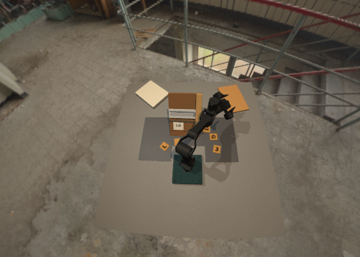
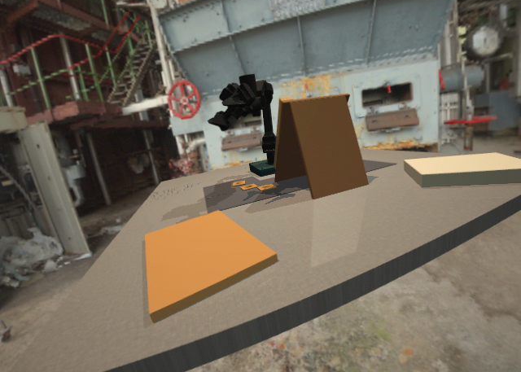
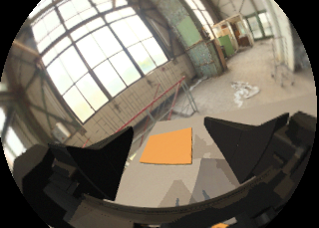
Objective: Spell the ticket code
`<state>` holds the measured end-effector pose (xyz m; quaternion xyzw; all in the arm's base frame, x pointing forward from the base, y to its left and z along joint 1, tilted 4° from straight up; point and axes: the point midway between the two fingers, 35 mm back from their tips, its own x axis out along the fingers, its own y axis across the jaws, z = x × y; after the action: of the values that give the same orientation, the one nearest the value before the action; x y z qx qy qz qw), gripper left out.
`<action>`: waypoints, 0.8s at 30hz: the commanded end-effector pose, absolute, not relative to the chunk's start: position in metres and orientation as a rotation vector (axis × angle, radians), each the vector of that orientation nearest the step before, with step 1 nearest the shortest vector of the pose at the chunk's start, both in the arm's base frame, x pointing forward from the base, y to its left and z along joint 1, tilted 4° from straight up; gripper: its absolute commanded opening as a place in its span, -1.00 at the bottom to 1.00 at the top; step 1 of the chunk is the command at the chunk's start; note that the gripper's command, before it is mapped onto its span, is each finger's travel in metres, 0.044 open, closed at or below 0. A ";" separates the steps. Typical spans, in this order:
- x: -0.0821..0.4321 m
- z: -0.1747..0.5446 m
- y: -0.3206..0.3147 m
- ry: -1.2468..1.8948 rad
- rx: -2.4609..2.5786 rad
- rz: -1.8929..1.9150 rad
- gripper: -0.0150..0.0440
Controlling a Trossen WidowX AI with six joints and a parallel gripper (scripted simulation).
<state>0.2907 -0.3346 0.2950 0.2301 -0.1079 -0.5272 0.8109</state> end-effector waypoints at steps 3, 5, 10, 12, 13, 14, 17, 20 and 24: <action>0.302 0.296 -0.240 -0.091 0.509 -0.967 1.00; 0.301 0.295 -0.212 -0.049 0.507 -0.915 1.00; 0.297 0.281 -0.157 0.057 0.480 -0.808 1.00; 0.294 0.268 -0.129 0.122 0.448 -0.750 1.00; 0.291 0.261 -0.115 0.154 0.430 -0.721 1.00; 0.288 0.254 -0.102 0.184 0.411 -0.691 1.00; 0.275 0.234 -0.066 0.270 0.343 -0.600 1.00; 0.259 0.213 -0.036 0.346 0.264 -0.506 1.00; 0.235 0.185 -0.004 0.430 0.142 -0.378 1.00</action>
<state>0.2589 -0.0324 0.2127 0.1282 0.1718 -0.2417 0.9464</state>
